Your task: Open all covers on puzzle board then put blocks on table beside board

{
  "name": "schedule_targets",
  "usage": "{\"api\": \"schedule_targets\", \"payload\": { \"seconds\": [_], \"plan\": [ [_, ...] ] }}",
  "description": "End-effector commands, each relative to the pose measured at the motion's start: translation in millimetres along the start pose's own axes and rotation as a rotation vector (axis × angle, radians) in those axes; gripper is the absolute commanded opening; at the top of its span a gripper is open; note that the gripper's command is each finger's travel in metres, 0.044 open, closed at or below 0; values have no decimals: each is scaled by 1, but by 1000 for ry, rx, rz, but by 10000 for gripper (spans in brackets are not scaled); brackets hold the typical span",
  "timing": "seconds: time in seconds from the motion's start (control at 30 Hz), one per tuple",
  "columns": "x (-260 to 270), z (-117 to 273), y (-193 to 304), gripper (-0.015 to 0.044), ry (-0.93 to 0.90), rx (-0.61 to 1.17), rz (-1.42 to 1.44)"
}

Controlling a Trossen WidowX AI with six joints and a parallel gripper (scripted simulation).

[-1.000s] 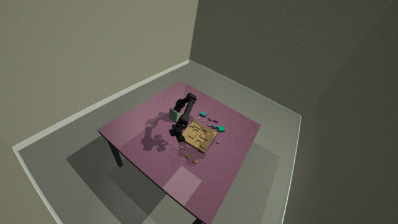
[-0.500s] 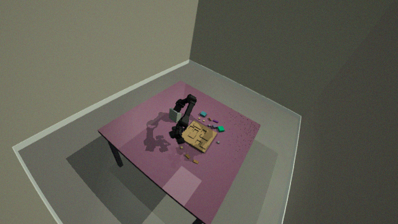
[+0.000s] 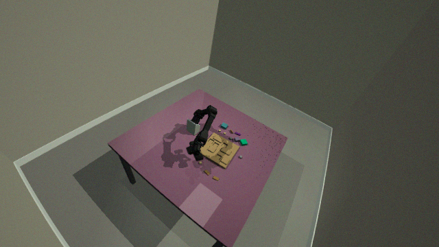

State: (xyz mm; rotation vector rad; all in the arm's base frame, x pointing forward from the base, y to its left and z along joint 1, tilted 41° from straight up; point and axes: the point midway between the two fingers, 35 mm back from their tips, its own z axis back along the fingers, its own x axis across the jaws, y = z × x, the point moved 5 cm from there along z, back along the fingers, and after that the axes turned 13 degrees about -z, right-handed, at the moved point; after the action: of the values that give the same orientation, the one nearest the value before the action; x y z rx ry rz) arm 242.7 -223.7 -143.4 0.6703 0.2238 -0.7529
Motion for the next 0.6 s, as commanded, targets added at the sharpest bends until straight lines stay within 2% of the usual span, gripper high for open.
{"api": "schedule_targets", "payload": {
  "seconds": [0.0,0.57],
  "plan": [
    [-2,-10,-1,80,8,5,-7],
    [-4,-37,-1,80,9,6,-7]
  ]
}}
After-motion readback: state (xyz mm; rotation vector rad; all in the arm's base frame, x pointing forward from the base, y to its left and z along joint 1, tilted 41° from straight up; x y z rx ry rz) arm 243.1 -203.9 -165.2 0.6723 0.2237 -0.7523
